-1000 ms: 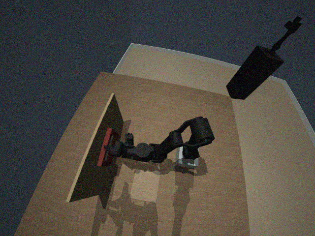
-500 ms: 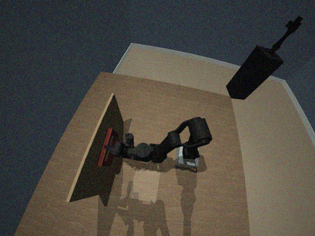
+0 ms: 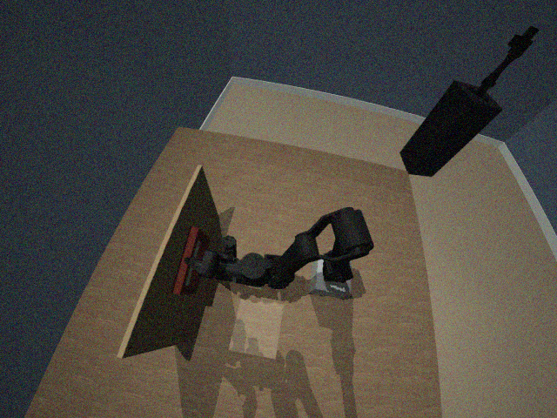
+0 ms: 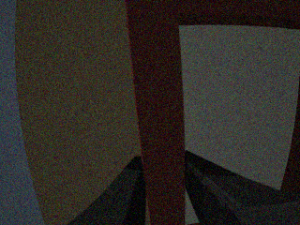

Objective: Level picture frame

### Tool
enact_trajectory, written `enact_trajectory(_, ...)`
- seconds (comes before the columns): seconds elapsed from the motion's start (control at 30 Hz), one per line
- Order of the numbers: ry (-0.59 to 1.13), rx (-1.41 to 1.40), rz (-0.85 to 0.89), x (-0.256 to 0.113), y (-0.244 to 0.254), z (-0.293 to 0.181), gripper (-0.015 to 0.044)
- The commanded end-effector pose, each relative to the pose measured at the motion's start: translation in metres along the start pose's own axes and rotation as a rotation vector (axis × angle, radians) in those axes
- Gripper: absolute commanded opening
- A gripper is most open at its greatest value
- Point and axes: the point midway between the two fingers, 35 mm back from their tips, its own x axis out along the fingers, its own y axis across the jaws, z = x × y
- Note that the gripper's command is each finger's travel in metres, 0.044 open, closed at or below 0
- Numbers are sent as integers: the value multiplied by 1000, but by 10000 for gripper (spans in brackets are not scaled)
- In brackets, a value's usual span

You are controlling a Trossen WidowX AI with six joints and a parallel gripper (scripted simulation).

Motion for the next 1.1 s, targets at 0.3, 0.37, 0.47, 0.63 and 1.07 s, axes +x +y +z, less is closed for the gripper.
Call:
enact_trajectory(0.3,0,31,0,0,-1,0,0)
enact_trajectory(0.37,0,52,0,0,-1,0,0)
enact_trajectory(0.47,1,65,0,0,0,0,0)
enact_trajectory(0.63,1,92,0,0,0,0,0)
enact_trajectory(1.07,1,162,-1,0,0,0,0)
